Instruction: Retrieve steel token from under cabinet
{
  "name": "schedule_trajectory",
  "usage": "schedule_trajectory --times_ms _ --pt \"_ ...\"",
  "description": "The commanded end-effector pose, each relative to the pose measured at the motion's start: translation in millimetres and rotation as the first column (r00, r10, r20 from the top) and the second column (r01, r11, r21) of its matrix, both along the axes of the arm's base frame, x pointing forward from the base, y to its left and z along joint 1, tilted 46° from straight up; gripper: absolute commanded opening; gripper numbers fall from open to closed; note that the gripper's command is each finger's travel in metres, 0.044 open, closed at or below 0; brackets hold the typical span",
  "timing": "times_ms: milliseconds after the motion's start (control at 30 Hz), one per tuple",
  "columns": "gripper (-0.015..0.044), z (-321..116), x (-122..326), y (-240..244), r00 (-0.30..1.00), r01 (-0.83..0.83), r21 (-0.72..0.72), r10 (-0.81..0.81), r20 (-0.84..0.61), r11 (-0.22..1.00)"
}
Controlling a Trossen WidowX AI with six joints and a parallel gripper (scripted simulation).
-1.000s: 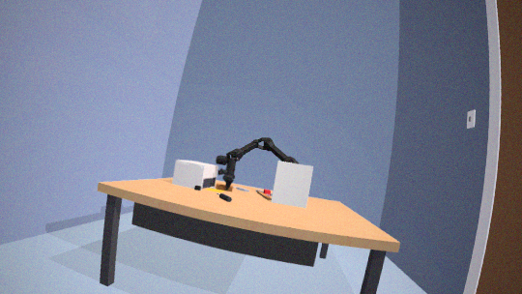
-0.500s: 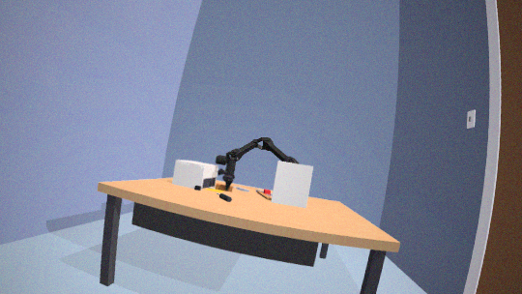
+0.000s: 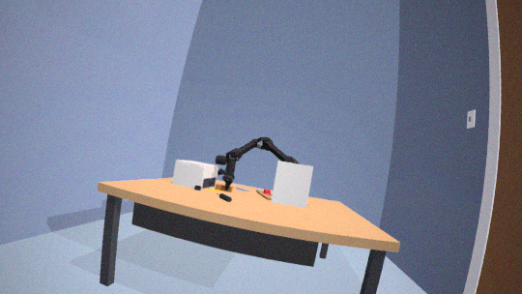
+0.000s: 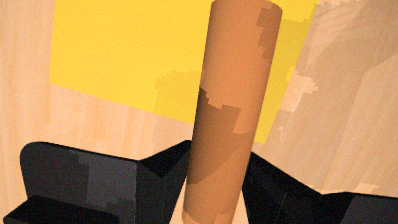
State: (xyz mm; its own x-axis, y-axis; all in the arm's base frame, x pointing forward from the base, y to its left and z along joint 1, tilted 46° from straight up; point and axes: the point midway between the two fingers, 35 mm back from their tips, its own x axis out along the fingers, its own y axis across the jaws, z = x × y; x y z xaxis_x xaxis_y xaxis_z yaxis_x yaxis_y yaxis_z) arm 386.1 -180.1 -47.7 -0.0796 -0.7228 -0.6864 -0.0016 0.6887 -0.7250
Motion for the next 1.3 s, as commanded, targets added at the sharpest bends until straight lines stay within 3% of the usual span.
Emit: schedule_trajectory --times_ms 0,1267 --pt "0.0 -4 0 2 1.0 -0.001 0.009 0.001 0.0 1.0" --pt "0.0 0 -31 2 1.0 -0.001 0.009 0.001 -0.002 1.0"
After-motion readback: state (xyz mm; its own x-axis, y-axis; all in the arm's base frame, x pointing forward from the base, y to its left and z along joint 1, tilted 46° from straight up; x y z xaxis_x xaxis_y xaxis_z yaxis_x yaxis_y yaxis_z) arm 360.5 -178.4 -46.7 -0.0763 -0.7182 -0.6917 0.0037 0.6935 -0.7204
